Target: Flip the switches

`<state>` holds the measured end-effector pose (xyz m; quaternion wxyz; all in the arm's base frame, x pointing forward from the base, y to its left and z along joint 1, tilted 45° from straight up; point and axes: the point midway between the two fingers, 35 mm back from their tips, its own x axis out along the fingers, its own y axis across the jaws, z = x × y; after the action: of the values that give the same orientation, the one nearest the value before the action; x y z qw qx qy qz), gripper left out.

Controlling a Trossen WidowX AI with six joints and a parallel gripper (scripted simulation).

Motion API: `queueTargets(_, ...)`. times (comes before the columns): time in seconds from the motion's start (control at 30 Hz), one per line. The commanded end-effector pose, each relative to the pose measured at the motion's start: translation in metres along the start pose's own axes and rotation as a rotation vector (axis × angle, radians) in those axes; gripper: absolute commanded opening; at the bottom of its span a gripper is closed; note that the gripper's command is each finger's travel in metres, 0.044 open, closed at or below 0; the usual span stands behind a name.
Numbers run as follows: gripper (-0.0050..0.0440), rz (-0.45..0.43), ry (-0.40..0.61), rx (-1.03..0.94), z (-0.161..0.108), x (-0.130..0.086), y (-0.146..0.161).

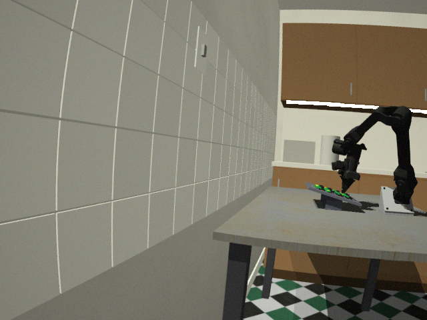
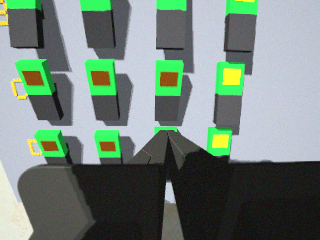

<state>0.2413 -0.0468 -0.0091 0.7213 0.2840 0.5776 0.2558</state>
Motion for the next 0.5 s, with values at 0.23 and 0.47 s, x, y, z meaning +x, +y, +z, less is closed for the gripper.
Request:
queueTargets(0.23, -0.0050, -0.021, -0.038, -0.020, 0.002, -0.071, -0.001)
queueTargets(0.47, -0.0050, -0.005, -0.032, -0.006, 0.013, -0.069, 0.002)
